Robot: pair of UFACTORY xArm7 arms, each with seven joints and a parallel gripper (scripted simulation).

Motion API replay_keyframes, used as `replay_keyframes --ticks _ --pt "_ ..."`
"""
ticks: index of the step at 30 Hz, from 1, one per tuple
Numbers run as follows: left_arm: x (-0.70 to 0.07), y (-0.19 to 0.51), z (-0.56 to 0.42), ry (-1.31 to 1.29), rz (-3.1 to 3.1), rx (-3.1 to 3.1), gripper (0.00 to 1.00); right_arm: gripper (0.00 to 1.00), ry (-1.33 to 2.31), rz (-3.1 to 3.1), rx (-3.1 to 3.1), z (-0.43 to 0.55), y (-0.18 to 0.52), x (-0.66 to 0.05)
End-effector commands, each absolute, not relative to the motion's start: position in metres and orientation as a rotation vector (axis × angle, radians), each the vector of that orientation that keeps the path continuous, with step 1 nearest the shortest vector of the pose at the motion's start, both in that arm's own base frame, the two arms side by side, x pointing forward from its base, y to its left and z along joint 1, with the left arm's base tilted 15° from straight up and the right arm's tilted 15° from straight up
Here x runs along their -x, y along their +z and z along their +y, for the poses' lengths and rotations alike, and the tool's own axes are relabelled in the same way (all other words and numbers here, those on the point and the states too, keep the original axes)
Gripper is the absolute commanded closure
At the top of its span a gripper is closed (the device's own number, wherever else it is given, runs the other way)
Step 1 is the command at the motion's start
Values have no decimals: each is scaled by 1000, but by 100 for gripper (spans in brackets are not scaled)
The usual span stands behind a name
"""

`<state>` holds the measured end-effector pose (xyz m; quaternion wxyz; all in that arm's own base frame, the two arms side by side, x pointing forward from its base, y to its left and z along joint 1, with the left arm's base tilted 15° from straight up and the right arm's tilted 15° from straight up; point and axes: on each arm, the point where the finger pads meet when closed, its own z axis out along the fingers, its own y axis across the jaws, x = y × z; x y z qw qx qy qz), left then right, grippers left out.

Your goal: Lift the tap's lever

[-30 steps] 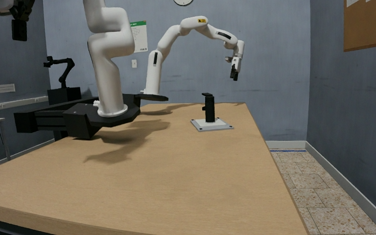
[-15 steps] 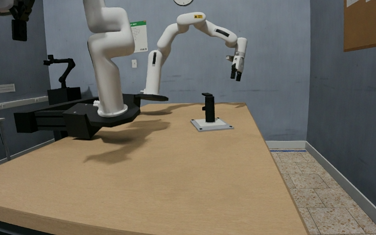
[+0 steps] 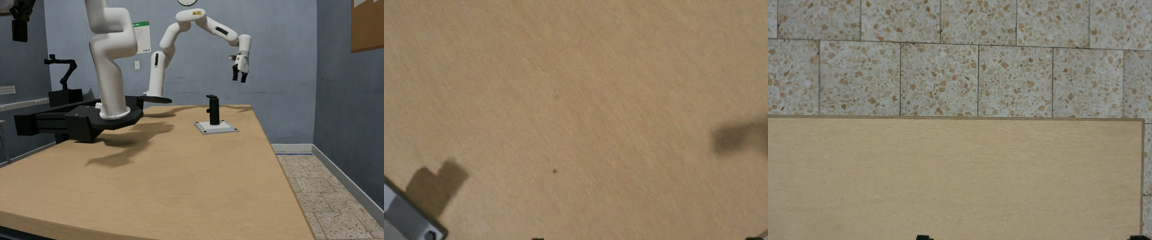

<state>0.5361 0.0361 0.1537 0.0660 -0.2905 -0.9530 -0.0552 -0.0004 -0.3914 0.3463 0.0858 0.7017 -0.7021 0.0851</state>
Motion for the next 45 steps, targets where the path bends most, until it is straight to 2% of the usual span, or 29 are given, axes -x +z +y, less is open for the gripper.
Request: replay_keyframes --ticks 1,13,31,39,45 --pt "-530 148 -5 -195 -2847 982 0 0 259 -2091 -2089 -392 348 0" --pt "-504 132 -76 -244 -2774 1180 0 0 259 -2091 -2089 -392 348 0" --pt "-424 102 -192 -342 -2591 1576 0 0 259 -2091 -2089 -392 348 0" --pt "-384 90 -228 -380 -2503 1734 0 0 259 -2091 -2089 -392 348 0" --pt "-382 90 -230 -382 -2498 1742 0 0 259 -2091 -2089 -392 348 0"
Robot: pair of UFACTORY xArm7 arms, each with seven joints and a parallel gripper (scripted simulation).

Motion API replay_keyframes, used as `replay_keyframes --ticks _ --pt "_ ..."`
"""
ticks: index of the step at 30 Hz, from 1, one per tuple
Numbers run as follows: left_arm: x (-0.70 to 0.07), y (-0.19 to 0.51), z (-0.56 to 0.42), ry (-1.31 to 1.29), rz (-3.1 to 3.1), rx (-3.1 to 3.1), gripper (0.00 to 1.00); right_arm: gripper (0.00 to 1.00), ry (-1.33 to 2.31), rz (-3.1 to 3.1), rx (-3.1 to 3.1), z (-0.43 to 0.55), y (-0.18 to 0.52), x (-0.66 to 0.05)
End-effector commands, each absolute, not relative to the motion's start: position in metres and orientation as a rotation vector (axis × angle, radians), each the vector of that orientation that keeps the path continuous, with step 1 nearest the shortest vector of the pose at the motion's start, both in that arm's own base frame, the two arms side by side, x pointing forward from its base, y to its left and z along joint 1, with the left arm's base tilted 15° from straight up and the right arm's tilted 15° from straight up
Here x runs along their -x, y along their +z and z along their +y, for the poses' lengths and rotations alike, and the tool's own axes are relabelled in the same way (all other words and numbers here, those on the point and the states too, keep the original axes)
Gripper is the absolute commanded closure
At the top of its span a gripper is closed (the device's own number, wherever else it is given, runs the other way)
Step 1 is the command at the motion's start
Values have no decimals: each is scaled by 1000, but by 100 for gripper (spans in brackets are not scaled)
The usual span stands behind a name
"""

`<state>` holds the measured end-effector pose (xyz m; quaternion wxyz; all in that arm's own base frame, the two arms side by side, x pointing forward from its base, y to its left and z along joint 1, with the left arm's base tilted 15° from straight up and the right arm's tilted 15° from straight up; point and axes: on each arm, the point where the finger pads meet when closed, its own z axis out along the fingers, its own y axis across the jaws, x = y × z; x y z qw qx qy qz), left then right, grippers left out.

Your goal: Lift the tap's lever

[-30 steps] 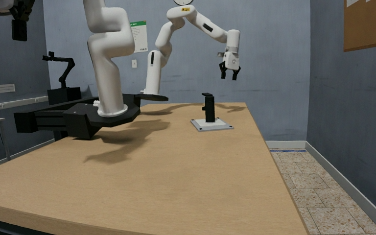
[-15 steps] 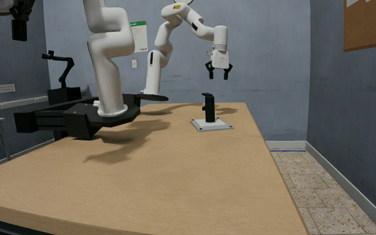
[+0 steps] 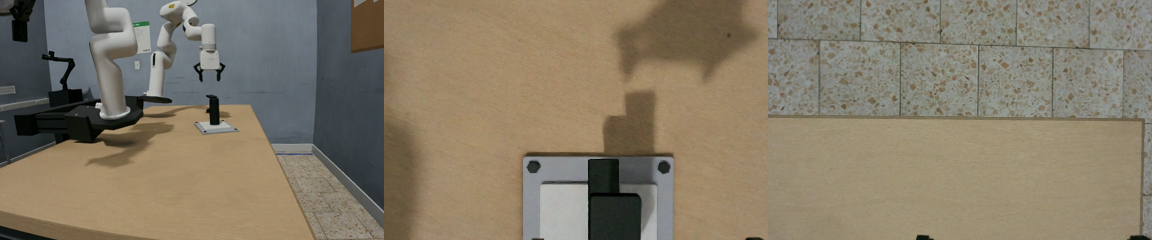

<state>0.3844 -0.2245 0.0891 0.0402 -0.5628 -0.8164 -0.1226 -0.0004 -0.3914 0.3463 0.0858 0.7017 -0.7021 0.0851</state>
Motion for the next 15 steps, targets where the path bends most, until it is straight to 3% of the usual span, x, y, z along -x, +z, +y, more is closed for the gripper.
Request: replay_keyframes --ticks 1,5,6,15 --pt "-382 90 -230 -382 -2498 1742 0 0 259 -2091 -2089 -392 348 0" --pt "-382 90 -230 -382 -2498 1742 0 0 259 -2091 -2089 -392 348 0" --pt "-382 90 -230 -382 -2498 1742 100 0 259 -2091 -2089 -392 348 0" --pt "-382 90 -230 -382 -2498 1742 100 0 259 -2091 -2089 -392 348 0"
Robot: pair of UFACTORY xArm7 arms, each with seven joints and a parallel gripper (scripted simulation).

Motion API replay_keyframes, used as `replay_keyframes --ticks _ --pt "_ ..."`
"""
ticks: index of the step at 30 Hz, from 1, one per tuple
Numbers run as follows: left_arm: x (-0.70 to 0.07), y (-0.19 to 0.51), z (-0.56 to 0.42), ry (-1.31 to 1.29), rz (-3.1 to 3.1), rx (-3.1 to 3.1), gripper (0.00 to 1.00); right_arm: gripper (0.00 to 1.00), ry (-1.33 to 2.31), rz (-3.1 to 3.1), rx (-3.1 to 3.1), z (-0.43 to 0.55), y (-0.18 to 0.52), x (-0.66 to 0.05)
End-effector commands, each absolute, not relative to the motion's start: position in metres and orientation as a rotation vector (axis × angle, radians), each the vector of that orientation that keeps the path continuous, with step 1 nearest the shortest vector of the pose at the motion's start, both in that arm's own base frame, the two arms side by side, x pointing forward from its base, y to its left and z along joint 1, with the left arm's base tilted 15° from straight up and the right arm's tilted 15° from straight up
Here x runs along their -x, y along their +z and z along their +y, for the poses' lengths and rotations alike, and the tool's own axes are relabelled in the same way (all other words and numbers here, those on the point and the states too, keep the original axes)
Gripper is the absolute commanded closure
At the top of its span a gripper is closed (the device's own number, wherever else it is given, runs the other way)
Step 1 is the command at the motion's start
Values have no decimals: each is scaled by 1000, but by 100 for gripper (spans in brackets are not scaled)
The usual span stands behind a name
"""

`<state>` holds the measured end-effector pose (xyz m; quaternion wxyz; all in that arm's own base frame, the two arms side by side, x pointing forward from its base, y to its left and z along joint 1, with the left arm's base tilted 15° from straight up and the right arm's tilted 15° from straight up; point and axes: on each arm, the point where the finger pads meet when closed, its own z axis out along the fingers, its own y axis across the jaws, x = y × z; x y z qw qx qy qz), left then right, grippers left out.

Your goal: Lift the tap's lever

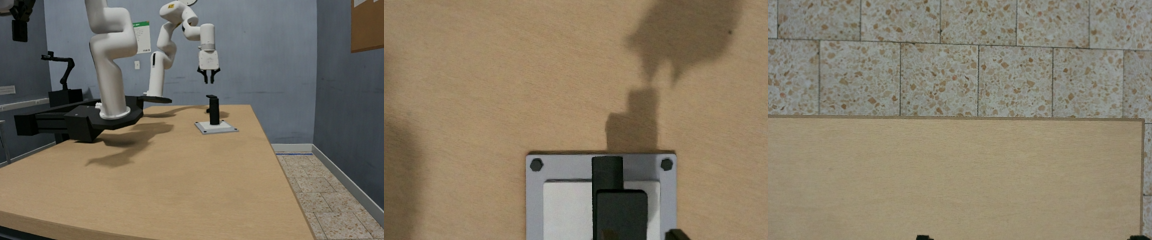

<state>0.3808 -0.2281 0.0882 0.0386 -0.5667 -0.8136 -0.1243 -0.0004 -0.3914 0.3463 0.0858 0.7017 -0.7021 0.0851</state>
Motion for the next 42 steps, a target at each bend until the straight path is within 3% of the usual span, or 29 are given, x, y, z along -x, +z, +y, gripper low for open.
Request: replay_keyframes --ticks 1,33,34,42 --pt "-382 90 -230 -382 -2498 1742 100 0 259 -2091 -2089 -392 348 0" --pt "-382 90 -230 -382 -2498 1742 100 0 259 -2091 -2089 -392 348 0" --pt "-382 90 -230 -382 -2498 1742 26 0 259 -2091 -2089 -392 348 0" --pt "-382 90 -230 -382 -2498 1742 26 0 259 -2091 -2089 -392 348 0"
